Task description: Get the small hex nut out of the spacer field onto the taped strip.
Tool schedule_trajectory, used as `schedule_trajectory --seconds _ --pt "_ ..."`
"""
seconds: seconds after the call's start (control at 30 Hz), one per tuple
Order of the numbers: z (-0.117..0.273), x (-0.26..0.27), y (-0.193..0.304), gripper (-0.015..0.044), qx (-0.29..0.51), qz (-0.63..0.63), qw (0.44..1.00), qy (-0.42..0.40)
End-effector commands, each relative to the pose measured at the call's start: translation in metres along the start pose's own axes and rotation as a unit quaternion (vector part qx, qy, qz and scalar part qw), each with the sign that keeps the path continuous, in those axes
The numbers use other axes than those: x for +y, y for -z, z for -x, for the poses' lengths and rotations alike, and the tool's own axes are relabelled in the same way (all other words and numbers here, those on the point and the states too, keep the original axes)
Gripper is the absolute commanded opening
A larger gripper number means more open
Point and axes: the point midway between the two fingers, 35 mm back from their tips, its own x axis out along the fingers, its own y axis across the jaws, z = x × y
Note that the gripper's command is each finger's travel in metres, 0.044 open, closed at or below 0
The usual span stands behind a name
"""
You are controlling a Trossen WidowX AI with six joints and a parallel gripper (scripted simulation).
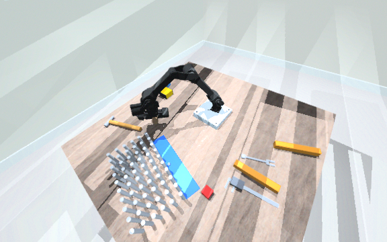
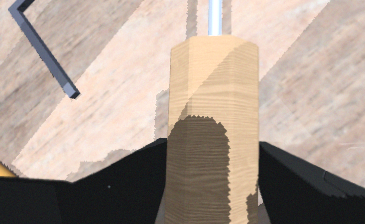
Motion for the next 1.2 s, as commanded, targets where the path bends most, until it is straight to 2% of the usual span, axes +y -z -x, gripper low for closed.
schedule_trajectory --seconds 0.0,0.77,1.17 --pt "-0.003 -0.002 0.000 0.0000 -0.004 -0.001 1.000 0.001" --pt "-0.018 -0.009 0.006 0.0000 -0.004 -0.001 1.000 0.001" --pt "-0.016 -0.007 0.006 0.0315 0.000 0.000 1.000 0.000"
